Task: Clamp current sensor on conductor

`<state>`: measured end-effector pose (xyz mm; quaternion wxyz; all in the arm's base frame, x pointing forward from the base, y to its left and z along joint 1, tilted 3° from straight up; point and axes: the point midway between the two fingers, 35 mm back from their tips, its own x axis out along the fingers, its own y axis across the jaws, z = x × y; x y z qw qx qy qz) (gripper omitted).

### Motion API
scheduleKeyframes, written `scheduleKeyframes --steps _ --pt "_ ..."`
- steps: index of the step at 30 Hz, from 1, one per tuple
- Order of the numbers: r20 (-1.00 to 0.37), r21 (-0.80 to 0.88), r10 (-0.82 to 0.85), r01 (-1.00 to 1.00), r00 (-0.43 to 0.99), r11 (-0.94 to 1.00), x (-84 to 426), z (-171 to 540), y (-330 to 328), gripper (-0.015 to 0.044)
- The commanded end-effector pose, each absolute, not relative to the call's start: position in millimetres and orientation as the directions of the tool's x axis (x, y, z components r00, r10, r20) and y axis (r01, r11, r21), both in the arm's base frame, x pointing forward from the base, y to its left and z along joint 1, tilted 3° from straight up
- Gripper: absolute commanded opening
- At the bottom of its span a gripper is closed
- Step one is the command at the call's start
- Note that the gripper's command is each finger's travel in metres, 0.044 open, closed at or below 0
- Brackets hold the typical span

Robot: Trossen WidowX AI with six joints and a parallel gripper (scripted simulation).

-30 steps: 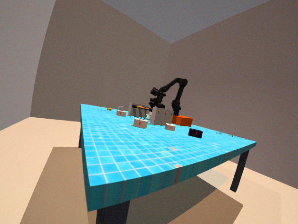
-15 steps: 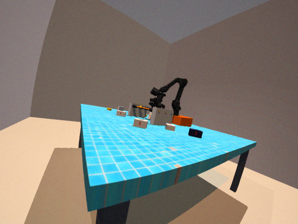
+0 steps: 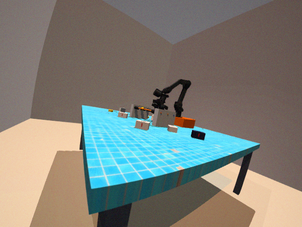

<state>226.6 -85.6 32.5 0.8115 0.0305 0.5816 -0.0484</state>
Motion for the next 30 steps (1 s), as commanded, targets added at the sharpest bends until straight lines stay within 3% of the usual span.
scheduleKeyframes --steps 1,10,19,30 --pt "-0.947 -0.002 -0.038 0.111 0.319 0.994 212.1 32.1 -84.2 0.0" --pt "-0.948 -0.002 -0.038 0.111 0.317 0.994 178.1 28.2 -81.3 0.0" --pt "-0.948 -0.002 -0.038 0.111 0.317 0.994 176.0 23.5 -81.0 0.0" --pt "-0.949 -0.007 -0.044 0.116 0.314 0.993 176.8 26.4 -82.4 0.0289"
